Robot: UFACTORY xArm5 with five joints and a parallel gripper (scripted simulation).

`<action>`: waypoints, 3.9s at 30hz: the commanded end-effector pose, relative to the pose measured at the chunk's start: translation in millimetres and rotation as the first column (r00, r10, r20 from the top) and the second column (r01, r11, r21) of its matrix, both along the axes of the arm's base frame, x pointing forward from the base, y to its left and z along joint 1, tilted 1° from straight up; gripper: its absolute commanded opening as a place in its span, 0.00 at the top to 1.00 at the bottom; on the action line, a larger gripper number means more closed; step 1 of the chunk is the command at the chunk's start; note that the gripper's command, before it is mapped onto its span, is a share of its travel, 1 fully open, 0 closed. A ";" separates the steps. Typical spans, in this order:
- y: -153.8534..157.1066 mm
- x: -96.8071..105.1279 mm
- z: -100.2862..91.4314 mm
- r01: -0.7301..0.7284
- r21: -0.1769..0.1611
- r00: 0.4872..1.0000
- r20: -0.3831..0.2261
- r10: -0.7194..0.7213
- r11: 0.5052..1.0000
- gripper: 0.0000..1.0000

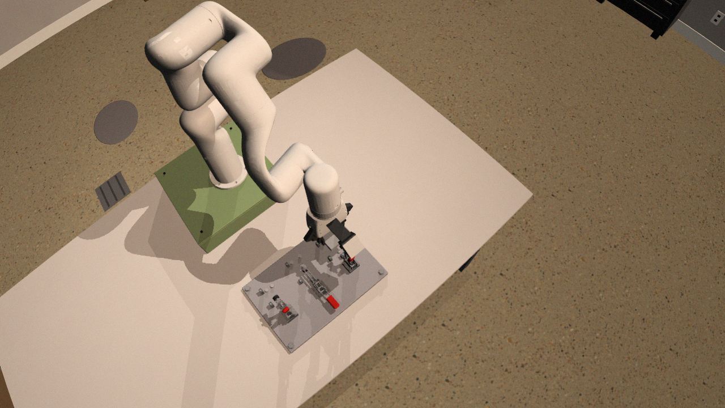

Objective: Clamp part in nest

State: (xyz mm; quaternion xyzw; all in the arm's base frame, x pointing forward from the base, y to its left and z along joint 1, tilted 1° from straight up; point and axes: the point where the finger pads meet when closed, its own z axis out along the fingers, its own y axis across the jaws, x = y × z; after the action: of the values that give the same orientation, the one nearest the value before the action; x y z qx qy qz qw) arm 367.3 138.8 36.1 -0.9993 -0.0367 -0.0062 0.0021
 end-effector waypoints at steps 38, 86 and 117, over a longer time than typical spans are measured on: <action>2.6 3.2 -44.4 0.000 0.001 1.000 0.003 0.000 1.000 1.00; 3.0 3.5 -53.0 0.000 0.001 1.000 0.003 0.000 1.000 1.00; 1.7 5.2 -58.4 0.000 0.001 1.000 0.003 0.000 1.000 1.00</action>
State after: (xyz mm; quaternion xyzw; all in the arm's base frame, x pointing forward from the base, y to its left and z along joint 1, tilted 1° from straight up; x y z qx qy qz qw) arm 371.2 140.0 -23.2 -0.9993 -0.0366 -0.0063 0.0021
